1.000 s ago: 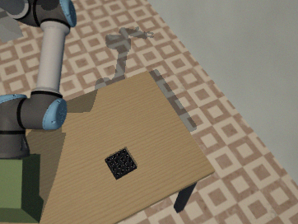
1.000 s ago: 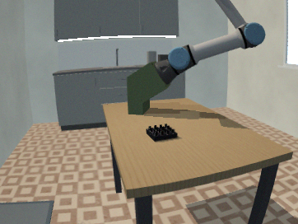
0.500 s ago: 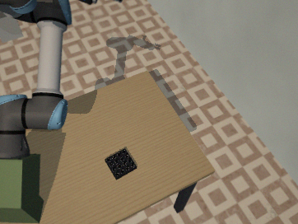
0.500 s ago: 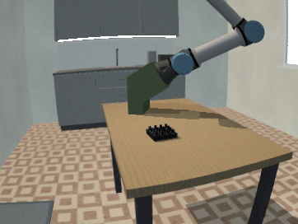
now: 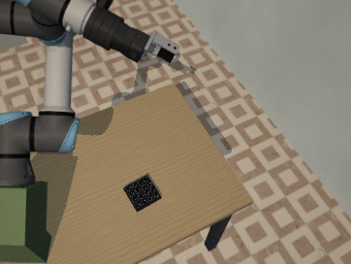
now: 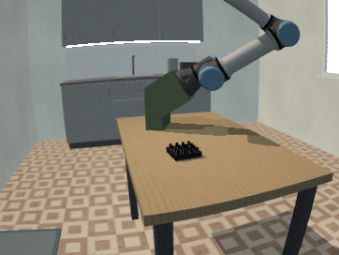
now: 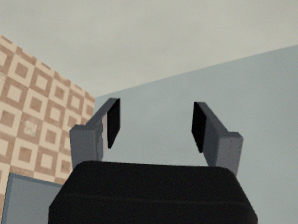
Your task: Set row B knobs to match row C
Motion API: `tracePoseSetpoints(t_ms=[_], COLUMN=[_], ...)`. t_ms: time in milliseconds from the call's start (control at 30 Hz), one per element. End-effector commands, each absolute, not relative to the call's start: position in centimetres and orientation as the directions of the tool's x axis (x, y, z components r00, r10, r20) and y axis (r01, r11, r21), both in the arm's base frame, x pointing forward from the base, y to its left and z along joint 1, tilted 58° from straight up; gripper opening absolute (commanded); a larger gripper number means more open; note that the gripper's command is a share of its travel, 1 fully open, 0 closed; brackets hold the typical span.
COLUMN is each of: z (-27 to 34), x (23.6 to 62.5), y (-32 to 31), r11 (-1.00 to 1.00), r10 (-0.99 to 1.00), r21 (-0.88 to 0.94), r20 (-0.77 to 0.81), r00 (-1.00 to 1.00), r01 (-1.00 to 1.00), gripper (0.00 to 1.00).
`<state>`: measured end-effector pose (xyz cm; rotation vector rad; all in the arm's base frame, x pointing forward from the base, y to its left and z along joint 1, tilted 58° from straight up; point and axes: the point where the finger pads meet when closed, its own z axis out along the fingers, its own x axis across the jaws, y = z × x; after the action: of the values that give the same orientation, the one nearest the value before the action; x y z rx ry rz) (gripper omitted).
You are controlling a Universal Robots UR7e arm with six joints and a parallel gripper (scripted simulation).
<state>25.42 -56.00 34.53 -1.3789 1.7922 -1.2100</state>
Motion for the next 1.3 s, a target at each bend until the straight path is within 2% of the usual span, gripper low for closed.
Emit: tracePoseSetpoints(t_ms=[0,100,167,600,667,933,1267], z=[30.2,29.5,26.9,18.3,18.3,12.6,7.6], x=[29.1,29.7,31.9,38.5,38.5,42.1,44.4], y=[-54.3,-53.8,-52.1,-44.3,-44.3,-37.2,-29.4], r11=[0.111,0.120,0.151,0.239,0.239,0.280,0.295], r10=[-0.968,-0.971,-0.977,-0.968,-0.968,-0.932,-0.874], r21=[-0.890,-0.888,-0.877,-0.816,-0.816,-0.753,-0.679], r20=[0.003,-0.011,-0.063,-0.240,-0.240,-0.363,-0.475], r00=[-0.251,-0.240,-0.202,-0.068,-0.068,0.022,0.097], r01=[-0.442,-0.444,-0.457,-0.526,-0.526,-0.595,-0.672], gripper=[1.00,1.00,1.00,1.00,1.00,1.00,1.00])
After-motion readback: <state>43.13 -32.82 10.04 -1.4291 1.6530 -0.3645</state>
